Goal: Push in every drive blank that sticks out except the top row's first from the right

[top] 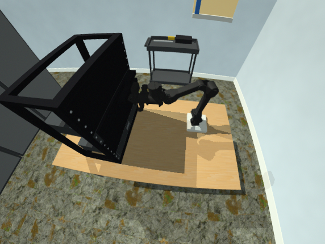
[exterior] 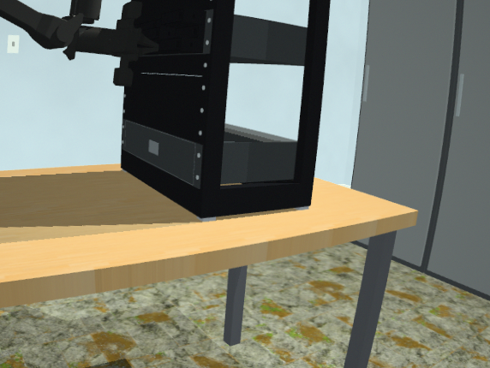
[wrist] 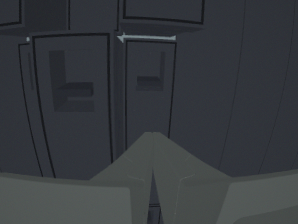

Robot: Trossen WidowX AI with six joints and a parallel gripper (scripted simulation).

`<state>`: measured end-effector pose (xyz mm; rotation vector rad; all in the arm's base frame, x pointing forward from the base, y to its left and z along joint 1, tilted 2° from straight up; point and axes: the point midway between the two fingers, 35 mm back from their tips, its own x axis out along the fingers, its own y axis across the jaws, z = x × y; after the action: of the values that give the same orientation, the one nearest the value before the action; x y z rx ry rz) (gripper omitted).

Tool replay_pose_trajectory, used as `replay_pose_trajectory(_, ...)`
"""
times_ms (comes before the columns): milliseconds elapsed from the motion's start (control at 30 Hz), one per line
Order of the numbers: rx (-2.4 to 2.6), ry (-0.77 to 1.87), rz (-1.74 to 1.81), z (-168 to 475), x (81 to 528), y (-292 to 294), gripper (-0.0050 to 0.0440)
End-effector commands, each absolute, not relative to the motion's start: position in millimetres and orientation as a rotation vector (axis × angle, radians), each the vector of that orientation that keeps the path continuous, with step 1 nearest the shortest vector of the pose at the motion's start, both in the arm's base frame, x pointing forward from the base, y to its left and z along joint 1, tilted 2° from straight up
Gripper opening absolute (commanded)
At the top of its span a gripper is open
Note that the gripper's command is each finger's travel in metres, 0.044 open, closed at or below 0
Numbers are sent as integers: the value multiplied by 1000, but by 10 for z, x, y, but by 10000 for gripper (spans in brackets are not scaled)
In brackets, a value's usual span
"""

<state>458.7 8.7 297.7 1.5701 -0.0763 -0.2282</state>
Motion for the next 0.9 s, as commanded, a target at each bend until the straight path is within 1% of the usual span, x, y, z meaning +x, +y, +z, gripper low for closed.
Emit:
replay_pose_trajectory(0, 1584, -119, -175, 3225, 4594, 91, 0)
replay_pose_trajectory(867, 1584, -119, -175, 3247, 4644, 82, 0)
